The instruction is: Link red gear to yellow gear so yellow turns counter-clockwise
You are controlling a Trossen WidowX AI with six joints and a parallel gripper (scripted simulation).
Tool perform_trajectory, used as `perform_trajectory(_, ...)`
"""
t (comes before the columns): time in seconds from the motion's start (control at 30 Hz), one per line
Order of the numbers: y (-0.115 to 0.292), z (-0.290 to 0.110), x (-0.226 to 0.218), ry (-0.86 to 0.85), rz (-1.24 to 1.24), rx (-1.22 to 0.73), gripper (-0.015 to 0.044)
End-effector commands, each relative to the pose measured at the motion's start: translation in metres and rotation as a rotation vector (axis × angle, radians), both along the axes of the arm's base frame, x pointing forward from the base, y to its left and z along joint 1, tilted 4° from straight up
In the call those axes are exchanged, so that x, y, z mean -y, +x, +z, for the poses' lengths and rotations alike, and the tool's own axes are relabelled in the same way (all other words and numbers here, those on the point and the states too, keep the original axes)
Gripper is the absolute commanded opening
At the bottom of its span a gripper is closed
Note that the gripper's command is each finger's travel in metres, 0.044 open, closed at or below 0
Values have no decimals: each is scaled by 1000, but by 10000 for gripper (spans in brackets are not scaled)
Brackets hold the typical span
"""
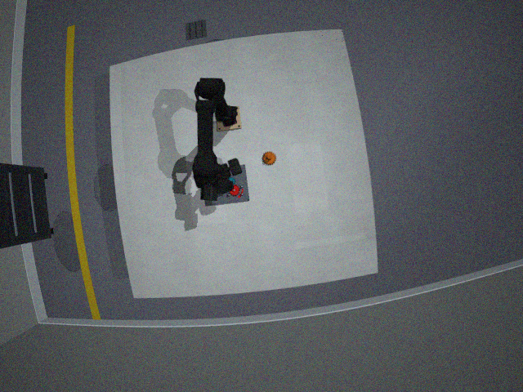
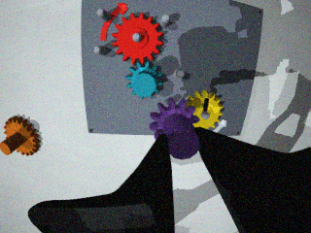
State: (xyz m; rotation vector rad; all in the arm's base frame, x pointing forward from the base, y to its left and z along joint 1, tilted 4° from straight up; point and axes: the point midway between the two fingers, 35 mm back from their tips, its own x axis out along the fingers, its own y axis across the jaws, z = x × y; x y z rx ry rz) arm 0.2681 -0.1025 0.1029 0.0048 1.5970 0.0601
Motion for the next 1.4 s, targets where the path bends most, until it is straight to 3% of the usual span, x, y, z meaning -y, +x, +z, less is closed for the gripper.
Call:
perform_trajectory(0.0,0,1,1,0,120,5,0)
perform_trajectory(0.5,0,2,1,12,553,21,0)
perform_trajectory(0.83,0,1,1,13,596,23,0)
perform_trajectory(1.37,-1,-19,0,21,881,34,0)
